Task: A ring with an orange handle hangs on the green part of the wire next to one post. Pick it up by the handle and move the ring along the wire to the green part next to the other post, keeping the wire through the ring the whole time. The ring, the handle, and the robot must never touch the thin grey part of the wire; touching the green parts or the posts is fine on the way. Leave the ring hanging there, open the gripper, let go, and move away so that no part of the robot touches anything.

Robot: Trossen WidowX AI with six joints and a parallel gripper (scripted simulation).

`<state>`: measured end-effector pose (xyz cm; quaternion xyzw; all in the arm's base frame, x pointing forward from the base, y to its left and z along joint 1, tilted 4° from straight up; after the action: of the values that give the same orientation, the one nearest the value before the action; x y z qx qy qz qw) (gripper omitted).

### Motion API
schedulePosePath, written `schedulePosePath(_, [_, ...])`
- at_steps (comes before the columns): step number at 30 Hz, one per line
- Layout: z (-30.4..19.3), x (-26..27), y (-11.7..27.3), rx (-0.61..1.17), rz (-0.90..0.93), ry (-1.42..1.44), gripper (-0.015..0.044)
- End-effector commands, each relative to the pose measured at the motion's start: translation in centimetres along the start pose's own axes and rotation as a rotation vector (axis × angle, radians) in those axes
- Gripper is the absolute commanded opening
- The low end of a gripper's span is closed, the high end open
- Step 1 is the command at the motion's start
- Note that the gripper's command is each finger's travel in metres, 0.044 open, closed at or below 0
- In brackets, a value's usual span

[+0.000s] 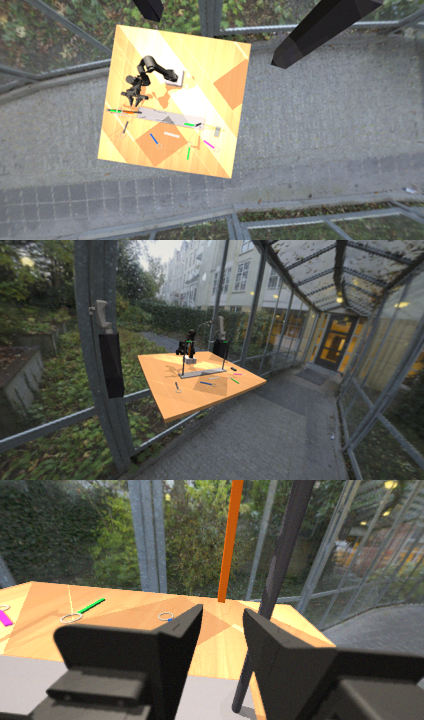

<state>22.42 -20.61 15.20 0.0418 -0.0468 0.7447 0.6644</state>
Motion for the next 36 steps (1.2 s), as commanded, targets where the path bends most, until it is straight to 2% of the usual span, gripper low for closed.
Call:
schedulePosePath(1, [0.8,0.0,-0.5,-0.005,-0.005,-0.007,0.016])
schedulePosePath(36, [0.9,-0.2,-5.5,-0.009,-0.004,-0.006,0.016])
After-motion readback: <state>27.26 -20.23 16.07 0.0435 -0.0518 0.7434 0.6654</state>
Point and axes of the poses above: the point midway between the two fingers, 35 mm back from their tips, its own y axis back along the fingers, its own x axis across the jaws, z = x × y, the point moved 8 cm from there along y, back along the fingers, and after that the axes turned 5 degrees about -y, right-handed, at the moved point
